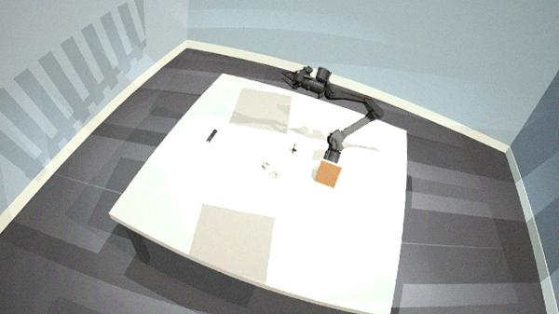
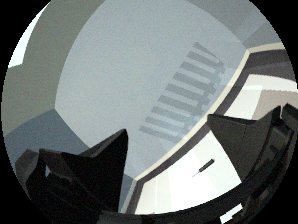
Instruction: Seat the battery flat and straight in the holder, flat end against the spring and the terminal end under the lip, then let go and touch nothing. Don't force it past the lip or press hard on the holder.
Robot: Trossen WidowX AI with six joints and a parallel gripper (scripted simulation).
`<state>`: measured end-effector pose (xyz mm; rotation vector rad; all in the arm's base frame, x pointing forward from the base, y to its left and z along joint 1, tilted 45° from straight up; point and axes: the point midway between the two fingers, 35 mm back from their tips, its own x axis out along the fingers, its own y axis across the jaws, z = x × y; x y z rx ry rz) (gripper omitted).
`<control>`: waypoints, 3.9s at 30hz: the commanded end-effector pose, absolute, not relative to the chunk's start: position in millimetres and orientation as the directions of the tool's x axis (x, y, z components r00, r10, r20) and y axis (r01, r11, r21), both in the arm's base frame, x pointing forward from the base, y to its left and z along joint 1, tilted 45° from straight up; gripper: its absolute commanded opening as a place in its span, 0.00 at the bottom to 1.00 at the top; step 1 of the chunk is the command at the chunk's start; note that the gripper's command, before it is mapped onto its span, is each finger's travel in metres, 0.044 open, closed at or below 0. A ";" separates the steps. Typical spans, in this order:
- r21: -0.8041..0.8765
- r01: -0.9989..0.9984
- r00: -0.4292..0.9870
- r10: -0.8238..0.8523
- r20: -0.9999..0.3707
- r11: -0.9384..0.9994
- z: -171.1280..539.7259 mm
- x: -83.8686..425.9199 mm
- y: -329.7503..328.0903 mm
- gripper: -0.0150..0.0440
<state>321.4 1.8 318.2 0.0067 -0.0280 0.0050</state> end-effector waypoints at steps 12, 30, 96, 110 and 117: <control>-0.119 0.526 0.391 -0.364 -0.845 0.842 96.4 281.1 -23.3 0.40; -0.654 0.491 -0.139 -0.689 -0.712 0.576 76.9 202.8 -52.4 0.25; -0.648 0.492 -0.137 -0.684 -0.717 0.581 95.7 171.9 -109.6 0.25; -0.660 0.484 -0.143 -0.692 -0.707 0.574 117.9 170.0 -92.2 0.25; -0.691 0.321 -0.142 -0.689 -0.711 0.648 113.4 169.0 -99.0 0.43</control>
